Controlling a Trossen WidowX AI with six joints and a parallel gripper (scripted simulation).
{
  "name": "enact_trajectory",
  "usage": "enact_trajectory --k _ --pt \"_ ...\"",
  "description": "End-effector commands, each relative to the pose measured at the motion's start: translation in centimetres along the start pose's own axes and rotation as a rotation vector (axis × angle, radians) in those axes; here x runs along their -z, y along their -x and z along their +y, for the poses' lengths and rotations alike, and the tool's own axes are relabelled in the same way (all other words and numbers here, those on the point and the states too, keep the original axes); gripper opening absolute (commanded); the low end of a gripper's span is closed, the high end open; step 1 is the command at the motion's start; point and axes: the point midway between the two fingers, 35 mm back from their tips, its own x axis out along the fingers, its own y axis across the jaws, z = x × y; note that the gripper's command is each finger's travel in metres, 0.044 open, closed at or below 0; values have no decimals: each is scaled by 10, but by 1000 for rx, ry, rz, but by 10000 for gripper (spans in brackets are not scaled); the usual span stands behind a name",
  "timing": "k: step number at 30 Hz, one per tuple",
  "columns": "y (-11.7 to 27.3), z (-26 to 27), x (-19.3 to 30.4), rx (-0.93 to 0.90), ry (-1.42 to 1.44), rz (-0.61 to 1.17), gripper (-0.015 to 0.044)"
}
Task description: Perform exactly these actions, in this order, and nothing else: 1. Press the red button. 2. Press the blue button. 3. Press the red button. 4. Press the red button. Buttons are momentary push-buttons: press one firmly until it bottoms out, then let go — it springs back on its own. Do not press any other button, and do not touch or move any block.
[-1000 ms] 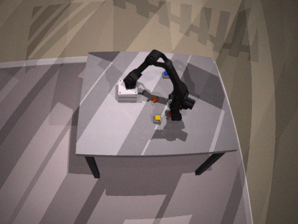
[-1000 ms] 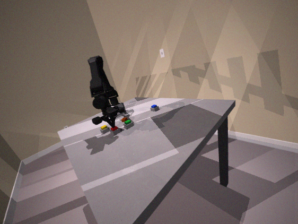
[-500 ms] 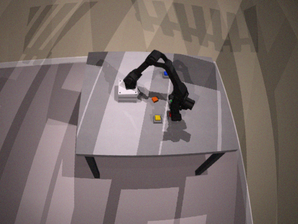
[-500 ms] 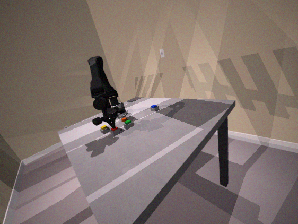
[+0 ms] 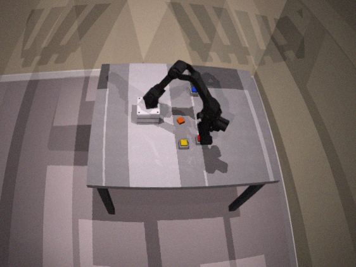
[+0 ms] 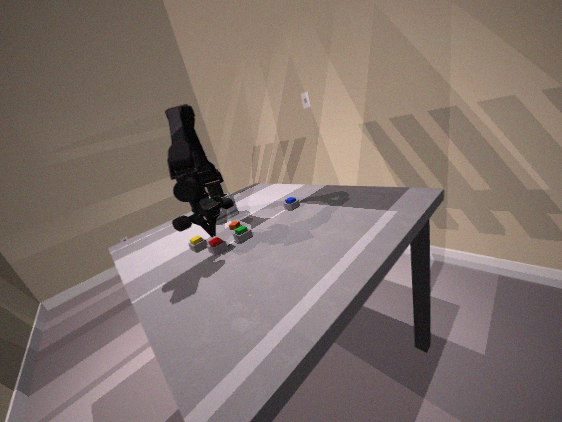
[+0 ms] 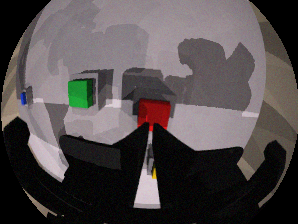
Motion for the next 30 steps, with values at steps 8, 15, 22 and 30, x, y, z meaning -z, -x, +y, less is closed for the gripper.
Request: enact_trajectory --k 8,15,22,30 --pt "8 -2 -3 9 3 -15 20" --pt "-4 -2 -3 9 3 -15 20" --pt "-15 -2 -3 8 3 -15 20" --pt "-19 -2 -3 8 3 -15 20"
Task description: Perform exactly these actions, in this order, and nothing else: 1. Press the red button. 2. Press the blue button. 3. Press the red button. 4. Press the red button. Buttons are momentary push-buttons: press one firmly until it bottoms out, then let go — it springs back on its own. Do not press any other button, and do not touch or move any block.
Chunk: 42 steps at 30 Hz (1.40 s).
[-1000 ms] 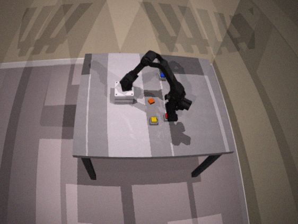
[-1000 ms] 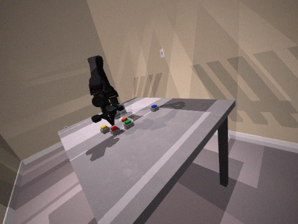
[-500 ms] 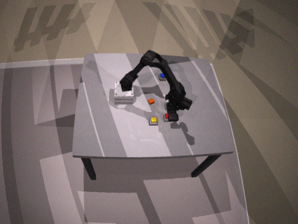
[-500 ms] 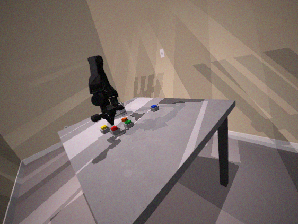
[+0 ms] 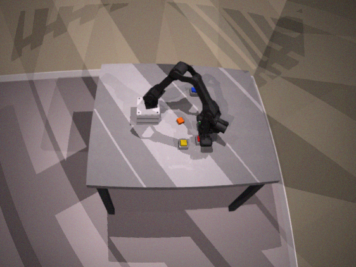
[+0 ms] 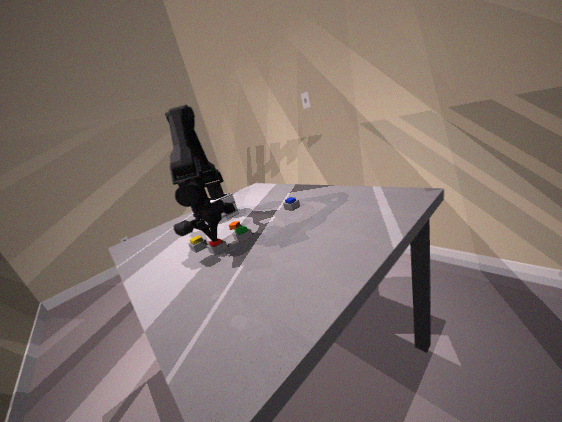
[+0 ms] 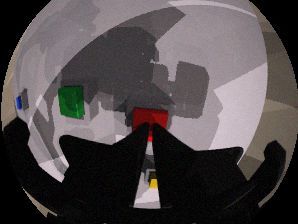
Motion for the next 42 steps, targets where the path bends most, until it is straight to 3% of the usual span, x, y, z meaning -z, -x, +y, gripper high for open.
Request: enact_trajectory --k 1,19,23,27,30,36,42 --pt "-3 1 1 -5 3 6 20" --pt "-3 1 1 -5 3 6 20" --pt "27 1 1 -5 3 5 20" --pt "30 1 1 -5 3 5 20" --pt "34 22 -12 -6 3 3 99" --pt "52 117 -44 -13 3 -4 256" --pt "69 217 -45 -23 3 -7 400"
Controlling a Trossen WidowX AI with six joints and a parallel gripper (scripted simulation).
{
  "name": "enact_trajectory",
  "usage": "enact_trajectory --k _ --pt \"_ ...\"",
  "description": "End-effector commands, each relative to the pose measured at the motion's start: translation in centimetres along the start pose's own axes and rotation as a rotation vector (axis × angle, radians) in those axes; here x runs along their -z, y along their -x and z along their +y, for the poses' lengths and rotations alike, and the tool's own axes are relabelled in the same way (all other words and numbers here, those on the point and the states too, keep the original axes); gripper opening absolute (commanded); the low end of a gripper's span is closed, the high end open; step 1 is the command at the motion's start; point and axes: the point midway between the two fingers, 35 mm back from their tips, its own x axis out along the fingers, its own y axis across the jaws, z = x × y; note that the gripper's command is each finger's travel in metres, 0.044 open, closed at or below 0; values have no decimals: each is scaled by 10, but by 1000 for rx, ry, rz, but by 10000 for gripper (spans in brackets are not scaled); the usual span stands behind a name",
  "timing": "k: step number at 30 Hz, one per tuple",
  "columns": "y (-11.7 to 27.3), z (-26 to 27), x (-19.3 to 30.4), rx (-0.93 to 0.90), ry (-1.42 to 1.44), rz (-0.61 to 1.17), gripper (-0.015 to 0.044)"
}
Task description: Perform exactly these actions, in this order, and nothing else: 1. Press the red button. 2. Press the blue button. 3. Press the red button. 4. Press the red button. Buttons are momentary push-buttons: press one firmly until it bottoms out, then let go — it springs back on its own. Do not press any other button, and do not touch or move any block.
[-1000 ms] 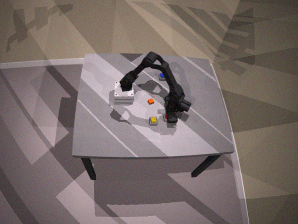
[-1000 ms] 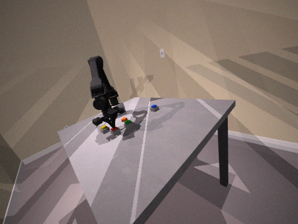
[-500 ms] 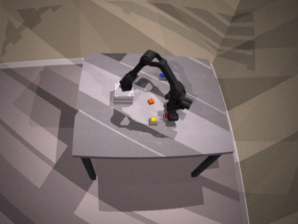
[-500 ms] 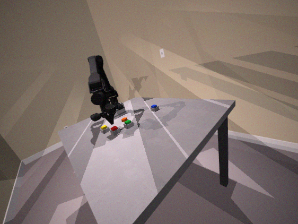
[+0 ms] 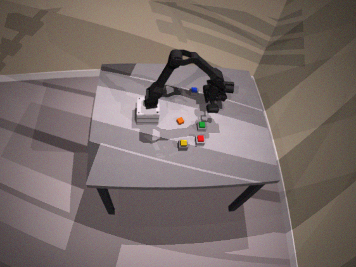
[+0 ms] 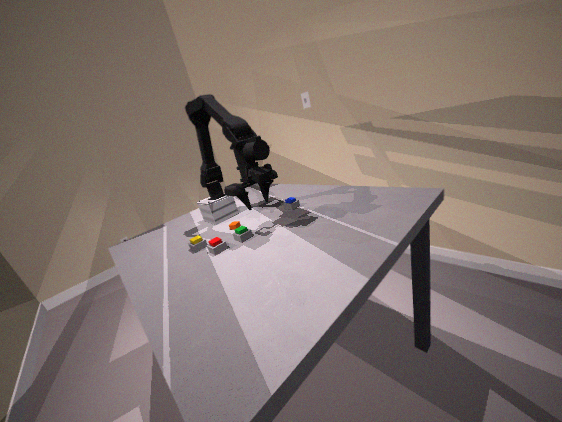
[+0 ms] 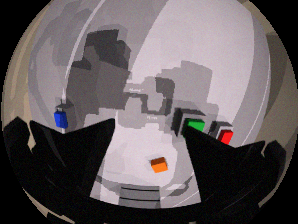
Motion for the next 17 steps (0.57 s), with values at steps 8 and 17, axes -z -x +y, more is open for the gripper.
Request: enact_trajectory --k 8,17 --pt "30 165 48 -26 -2 5 400" --pt "39 210 82 -32 -2 13 400"
